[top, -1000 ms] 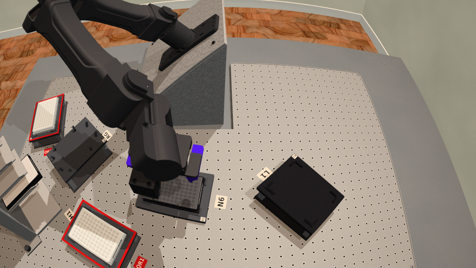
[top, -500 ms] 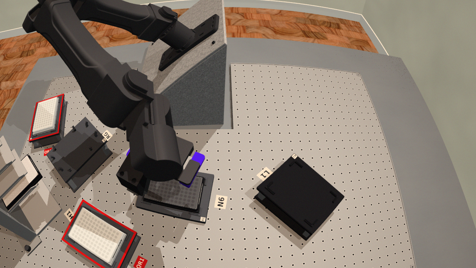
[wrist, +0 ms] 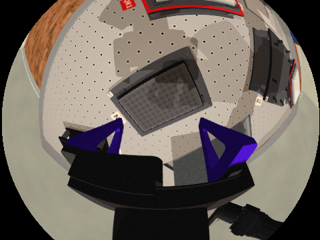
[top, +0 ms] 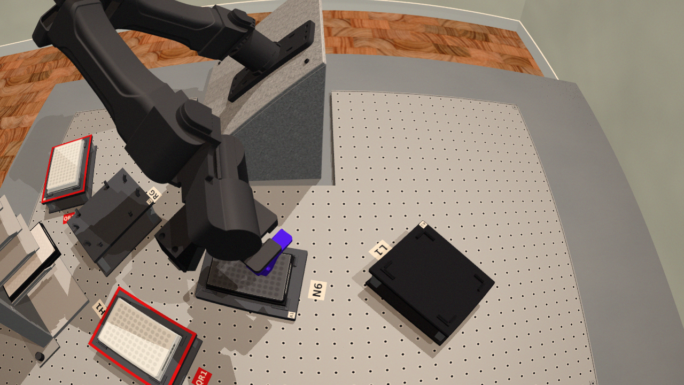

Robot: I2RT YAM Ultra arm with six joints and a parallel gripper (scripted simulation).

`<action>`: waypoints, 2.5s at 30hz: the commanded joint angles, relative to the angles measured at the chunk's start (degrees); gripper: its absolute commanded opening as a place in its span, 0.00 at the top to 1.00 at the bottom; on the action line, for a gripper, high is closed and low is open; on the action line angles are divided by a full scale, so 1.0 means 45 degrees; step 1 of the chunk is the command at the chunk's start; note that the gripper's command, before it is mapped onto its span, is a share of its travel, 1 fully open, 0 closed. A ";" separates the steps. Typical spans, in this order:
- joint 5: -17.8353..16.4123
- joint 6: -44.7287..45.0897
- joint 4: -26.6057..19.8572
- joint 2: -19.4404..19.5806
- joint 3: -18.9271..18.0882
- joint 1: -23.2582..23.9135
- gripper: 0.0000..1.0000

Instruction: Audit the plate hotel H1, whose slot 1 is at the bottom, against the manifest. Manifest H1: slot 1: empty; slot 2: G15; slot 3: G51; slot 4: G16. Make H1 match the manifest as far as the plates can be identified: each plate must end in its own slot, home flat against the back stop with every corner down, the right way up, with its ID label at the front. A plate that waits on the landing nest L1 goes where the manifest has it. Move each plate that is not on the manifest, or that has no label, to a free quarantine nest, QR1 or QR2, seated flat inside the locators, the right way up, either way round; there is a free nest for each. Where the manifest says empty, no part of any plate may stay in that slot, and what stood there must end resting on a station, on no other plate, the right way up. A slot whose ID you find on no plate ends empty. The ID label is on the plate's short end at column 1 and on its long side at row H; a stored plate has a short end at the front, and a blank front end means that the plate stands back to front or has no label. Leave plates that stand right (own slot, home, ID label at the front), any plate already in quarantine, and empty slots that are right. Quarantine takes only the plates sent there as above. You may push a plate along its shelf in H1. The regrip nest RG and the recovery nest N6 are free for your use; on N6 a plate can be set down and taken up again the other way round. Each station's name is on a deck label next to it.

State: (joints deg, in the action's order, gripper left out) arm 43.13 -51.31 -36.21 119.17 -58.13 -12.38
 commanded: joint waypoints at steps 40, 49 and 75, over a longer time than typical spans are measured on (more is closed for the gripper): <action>0.0001 -1.2611 -0.0005 -0.0071 -0.0025 -0.0093 0.00; 0.0023 -1.3335 0.0425 0.0053 0.0109 0.0094 0.00; 0.0091 -1.2198 0.2334 0.0685 0.0608 0.0922 0.00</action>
State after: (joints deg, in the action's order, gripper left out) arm 43.22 -106.96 -26.52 122.30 -55.42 -8.08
